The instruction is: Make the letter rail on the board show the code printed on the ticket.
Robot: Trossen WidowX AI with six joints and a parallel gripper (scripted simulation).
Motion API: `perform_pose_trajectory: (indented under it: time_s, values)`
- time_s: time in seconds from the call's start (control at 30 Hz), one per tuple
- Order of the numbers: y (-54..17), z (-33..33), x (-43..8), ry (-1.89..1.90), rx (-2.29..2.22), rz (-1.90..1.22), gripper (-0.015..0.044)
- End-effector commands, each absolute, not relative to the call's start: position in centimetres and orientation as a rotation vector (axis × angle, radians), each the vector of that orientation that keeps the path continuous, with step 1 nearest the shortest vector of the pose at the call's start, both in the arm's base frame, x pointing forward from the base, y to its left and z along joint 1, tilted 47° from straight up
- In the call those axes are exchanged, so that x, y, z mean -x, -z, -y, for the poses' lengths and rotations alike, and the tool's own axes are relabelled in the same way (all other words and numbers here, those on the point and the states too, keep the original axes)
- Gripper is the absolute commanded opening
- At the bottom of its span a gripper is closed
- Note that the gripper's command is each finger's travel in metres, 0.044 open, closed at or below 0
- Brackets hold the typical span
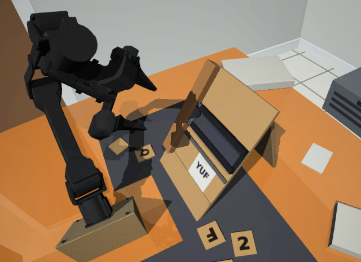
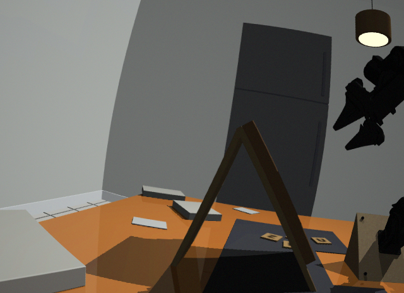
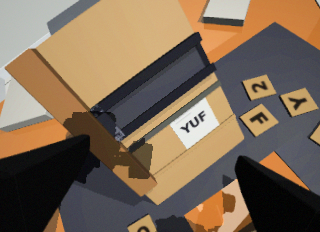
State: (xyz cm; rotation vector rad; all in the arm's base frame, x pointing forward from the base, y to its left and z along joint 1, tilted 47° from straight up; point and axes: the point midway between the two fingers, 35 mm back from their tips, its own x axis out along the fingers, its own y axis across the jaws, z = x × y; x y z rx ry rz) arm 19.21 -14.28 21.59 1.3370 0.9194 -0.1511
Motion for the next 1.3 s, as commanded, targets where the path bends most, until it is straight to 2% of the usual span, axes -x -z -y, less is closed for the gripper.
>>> perform_pose_trajectory:
  time_s: [0.0,0.13,1.03,1.17,1.27]
  values:
    - [-21.5,16.7,-20.1,0.66,-1.998,-0.923,0.044]
    - [-21.5,17.0,-20.3,0.765,-2.13,-0.898,0.044]
    - [-21.5,17.0,-20.3,0.765,-2.13,-0.898,0.044]
    - [-19.3,18.3,-21.2,0.636,-1.919,-1.0,0.034]
    - [-16.3,19.5,-22.2,0.467,-1.668,-1.103,0.034]
